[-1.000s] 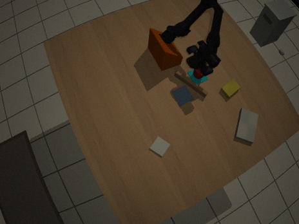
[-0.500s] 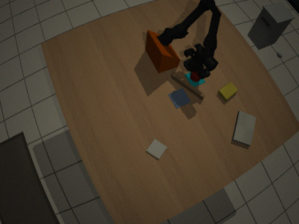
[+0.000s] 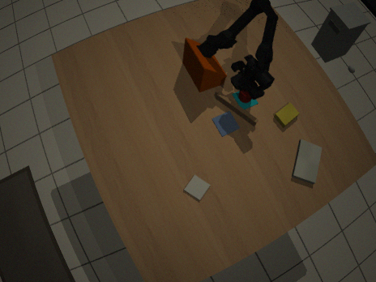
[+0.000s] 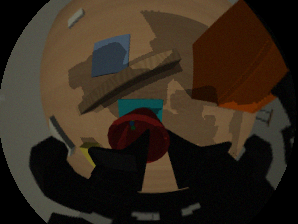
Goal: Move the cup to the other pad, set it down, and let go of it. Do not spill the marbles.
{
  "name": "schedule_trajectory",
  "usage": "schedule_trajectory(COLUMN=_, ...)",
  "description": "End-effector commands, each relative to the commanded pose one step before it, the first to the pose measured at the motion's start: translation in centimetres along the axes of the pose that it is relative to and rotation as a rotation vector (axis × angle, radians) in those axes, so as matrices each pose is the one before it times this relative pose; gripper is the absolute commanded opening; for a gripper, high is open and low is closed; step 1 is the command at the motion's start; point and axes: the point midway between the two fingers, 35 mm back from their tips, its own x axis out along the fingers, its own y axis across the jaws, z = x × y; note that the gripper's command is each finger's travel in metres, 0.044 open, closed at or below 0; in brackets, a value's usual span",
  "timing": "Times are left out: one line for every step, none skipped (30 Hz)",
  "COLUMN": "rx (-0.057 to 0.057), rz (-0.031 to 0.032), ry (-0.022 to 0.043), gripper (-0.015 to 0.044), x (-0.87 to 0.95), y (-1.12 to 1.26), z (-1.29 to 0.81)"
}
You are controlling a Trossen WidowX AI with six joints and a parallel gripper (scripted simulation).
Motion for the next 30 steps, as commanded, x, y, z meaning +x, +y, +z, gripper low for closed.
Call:
schedule_trajectory(rx=-0.0014, rz=0.00051, ry=0.00000, gripper=0.0128, x=-0.043, y=0.024, z=-0.003)
schedule_trajectory(rx=0.0000, rz=0.00000, ry=0.00000, gripper=0.0128, x=0.000, y=0.000, z=0.000)
schedule_trajectory(rx=0.0000, rz=-0.00001, ry=-0.00006, gripper=0.0128, x=-0.017, y=0.002, z=0.002)
schedule_trajectory(rx=0.0000, rz=-0.00002, ry=-0.00012, gripper=0.0128, x=-0.033, y=0.004, z=0.004)
schedule_trajectory(rx=0.0000, rz=-0.00002, ry=-0.00017, gripper=0.0128, x=-0.049, y=0.006, z=0.006)
schedule_trajectory(rx=0.0001, rz=-0.00003, ry=-0.00022, gripper=0.0128, x=-0.066, y=0.008, z=0.008)
schedule_trajectory(rx=0.0001, rz=-0.00004, ry=-0.00027, gripper=0.0128, x=-0.083, y=0.010, z=0.010)
schedule_trajectory(rx=0.0001, rz=-0.00005, ry=-0.00030, gripper=0.0128, x=-0.095, y=0.010, z=0.011)
schedule_trajectory(rx=0.0001, rz=-0.00006, ry=-0.00030, gripper=0.0128, x=-0.099, y=0.009, z=0.011)
schedule_trajectory(rx=0.0001, rz=-0.00006, ry=-0.00029, gripper=0.0128, x=-0.100, y=0.008, z=0.012)
schedule_trajectory(rx=0.0001, rz=-0.00006, ry=-0.00028, gripper=0.0128, x=-0.101, y=0.007, z=0.012)
schedule_trajectory(rx=0.0001, rz=-0.00006, ry=-0.00026, gripper=0.0128, x=-0.101, y=0.006, z=0.012)
schedule_trajectory(rx=0.0001, rz=-0.00006, ry=-0.00024, gripper=0.0128, x=-0.099, y=0.005, z=0.012)
schedule_trajectory(rx=0.0001, rz=-0.00006, ry=-0.00023, gripper=0.0128, x=-0.099, y=0.004, z=0.012)
schedule_trajectory(rx=0.0001, rz=-0.00006, ry=-0.00022, gripper=0.0128, x=-0.099, y=0.003, z=0.012)
schedule_trajectory(rx=0.0001, rz=-0.00007, ry=-0.00020, gripper=0.0128, x=-0.099, y=0.003, z=0.012)
schedule_trajectory(rx=0.0001, rz=-0.00007, ry=-0.00019, gripper=0.0128, x=-0.100, y=0.002, z=0.012)
schedule_trajectory(rx=0.0001, rz=-0.00007, ry=-0.00017, gripper=0.0128, x=-0.100, y=0.002, z=0.012)
schedule_trajectory(rx=0.0001, rz=-0.00007, ry=-0.00016, gripper=0.0128, x=-0.100, y=0.002, z=0.012)
schedule_trajectory(rx=0.0001, rz=-0.00007, ry=-0.00014, gripper=0.0128, x=-0.097, y=0.001, z=0.011)
schedule_trajectory(rx=0.0001, rz=-0.00007, ry=-0.00012, gripper=0.0128, x=-0.098, y=0.001, z=0.011)
schedule_trajectory(rx=0.0001, rz=-0.00007, ry=-0.00011, gripper=0.0128, x=-0.098, y=0.000, z=0.011)
schedule_trajectory(rx=0.0001, rz=-0.00007, ry=-0.00009, gripper=0.0128, x=-0.098, y=0.000, z=0.011)
schedule_trajectory(rx=0.0001, rz=-0.00007, ry=-0.00008, gripper=0.0128, x=-0.098, y=-0.001, z=0.011)
schedule_trajectory(rx=0.0001, rz=-0.00007, ry=-0.00006, gripper=0.0128, x=-0.098, y=-0.001, z=0.011)
schedule_trajectory(rx=0.0001, rz=-0.00007, ry=-0.00005, gripper=0.0128, x=-0.098, y=-0.001, z=0.010)
schedule_trajectory(rx=0.0001, rz=-0.00007, ry=-0.00003, gripper=0.0128, x=-0.098, y=-0.002, z=0.011)
schedule_trajectory(rx=0.0001, rz=-0.00006, ry=-0.00002, gripper=0.0128, x=-0.099, y=-0.002, z=0.010)
schedule_trajectory(rx=0.0001, rz=-0.00006, ry=0.00000, gripper=0.0128, x=-0.099, y=-0.003, z=0.010)
schedule_trajectory(rx=0.0001, rz=-0.00006, ry=0.00001, gripper=0.0128, x=-0.099, y=-0.004, z=0.010)
